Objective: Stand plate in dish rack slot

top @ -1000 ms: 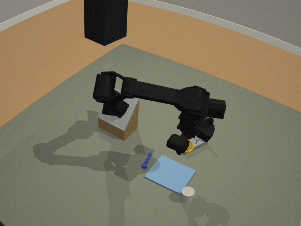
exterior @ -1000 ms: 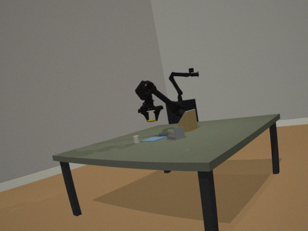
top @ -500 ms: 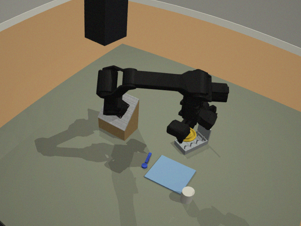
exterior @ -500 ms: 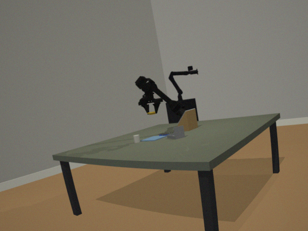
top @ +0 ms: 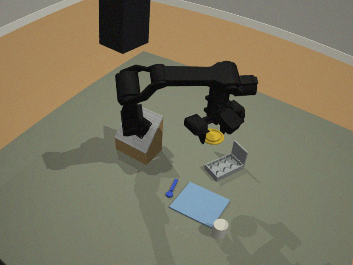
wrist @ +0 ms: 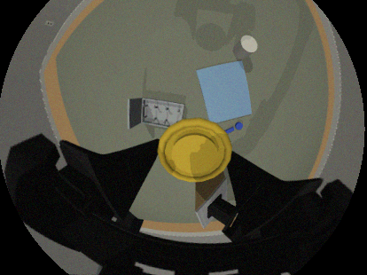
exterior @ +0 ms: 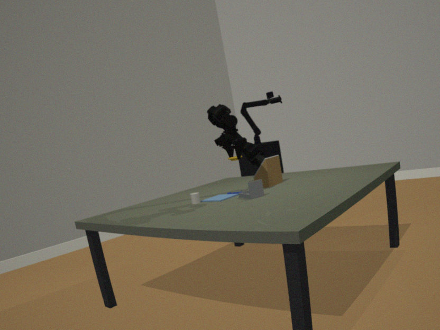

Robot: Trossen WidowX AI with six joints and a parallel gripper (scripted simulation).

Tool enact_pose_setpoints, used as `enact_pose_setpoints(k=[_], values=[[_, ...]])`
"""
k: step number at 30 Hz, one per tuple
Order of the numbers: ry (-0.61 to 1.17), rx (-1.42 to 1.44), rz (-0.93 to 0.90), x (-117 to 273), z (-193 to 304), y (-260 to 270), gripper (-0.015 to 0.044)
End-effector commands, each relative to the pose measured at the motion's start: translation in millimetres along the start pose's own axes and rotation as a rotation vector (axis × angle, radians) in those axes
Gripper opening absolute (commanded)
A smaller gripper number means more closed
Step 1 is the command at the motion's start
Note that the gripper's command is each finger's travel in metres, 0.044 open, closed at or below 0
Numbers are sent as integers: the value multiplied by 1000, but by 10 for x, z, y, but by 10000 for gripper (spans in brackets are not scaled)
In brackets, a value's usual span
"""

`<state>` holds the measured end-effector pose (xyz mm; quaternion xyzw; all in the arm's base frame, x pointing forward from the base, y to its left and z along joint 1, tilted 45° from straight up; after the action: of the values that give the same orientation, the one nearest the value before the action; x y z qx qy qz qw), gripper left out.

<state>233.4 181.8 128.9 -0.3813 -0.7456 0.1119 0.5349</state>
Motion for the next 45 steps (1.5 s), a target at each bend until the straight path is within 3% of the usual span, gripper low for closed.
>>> enact_pose_setpoints(k=[1, 21, 45], values=[[3, -31, 7, -26, 53, 9, 0], [306, 292, -149, -582, -60, -52, 0], [454, 654, -597, -1198, -132, -192, 0]])
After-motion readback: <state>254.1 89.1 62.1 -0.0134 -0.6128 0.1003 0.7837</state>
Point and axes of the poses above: the point midway between the two fingers, 35 mm back from their tips, its own x axis back along the fingers, its own y axis across the jaws, z = x × y, the point moved 8 cm from there along x, back along the fingers, and after that the axes turned 10 degrees about -x, right-handed, at the moved point
